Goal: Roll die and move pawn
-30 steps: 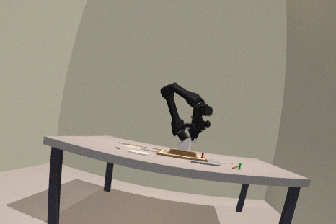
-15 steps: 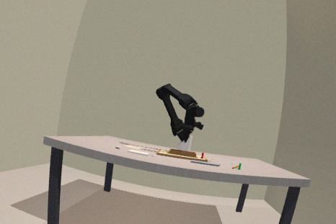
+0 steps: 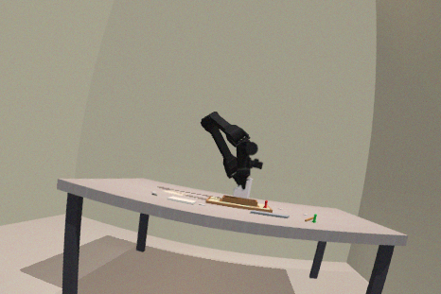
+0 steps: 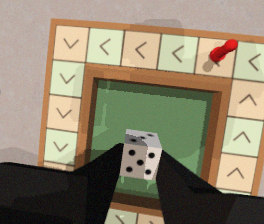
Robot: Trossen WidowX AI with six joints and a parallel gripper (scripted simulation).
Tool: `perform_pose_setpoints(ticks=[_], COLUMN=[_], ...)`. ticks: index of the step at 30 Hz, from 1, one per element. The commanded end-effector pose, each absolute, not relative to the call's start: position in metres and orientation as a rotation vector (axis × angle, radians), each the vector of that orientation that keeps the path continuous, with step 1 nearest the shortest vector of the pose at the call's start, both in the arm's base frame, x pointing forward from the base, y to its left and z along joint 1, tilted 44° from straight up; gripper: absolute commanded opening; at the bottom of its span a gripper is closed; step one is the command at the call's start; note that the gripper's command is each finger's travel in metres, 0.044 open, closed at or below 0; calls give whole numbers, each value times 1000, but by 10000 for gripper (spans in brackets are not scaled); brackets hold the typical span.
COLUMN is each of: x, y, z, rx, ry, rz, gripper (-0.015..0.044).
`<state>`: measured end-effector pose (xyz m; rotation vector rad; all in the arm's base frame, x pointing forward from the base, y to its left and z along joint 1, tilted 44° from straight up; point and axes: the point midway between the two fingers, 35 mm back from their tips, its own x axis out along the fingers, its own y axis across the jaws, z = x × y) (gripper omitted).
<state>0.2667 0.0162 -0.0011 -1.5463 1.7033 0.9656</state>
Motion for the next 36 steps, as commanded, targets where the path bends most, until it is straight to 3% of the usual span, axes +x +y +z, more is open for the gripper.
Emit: perform_pose_setpoints(ticks=[1, 18, 26, 36], x=[264, 262, 276, 275], y=[16, 13, 21, 21], z=[-4, -7, 40, 42], rx=[-1444, -1135, -1133, -1133], ry=[1632, 1174, 1167, 1167], rz=[1058, 1283, 1283, 1283], gripper=[0, 0, 0, 0])
